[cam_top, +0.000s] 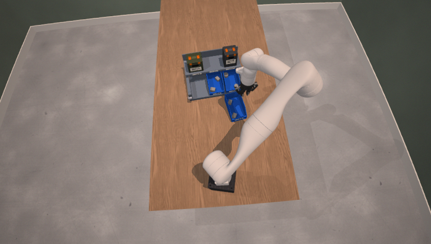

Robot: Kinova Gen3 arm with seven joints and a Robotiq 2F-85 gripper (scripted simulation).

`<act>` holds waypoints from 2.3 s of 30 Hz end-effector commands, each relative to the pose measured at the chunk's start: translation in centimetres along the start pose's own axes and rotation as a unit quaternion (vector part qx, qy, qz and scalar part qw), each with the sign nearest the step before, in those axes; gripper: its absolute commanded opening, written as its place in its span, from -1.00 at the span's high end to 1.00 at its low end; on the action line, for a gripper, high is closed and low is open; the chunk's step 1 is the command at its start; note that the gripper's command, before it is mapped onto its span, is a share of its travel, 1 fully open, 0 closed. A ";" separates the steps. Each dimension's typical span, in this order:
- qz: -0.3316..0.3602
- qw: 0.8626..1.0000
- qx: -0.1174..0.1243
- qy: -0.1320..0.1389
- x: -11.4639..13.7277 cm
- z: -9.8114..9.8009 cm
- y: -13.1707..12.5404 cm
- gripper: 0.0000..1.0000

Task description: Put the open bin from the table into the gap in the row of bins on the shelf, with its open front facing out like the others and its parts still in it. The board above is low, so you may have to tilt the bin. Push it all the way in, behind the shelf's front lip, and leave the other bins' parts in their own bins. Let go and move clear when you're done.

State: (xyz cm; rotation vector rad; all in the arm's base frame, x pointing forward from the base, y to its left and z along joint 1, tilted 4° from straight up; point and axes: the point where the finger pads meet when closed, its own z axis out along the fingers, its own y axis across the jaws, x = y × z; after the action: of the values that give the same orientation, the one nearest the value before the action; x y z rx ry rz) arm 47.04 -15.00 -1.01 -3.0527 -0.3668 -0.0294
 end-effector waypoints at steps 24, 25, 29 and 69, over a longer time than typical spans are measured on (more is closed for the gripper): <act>0.000 1.000 -0.001 0.001 0.1 2.9 0.0 0.31; 0.000 1.000 -0.001 0.001 0.1 2.9 0.0 0.31; 0.000 1.000 -0.001 0.001 0.1 2.9 0.0 0.31; 0.000 1.000 -0.001 0.001 0.1 7.0 0.0 0.31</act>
State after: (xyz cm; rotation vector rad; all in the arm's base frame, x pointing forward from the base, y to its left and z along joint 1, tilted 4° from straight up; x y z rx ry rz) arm 47.11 -14.52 -8.19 -3.0531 -0.3665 -0.0294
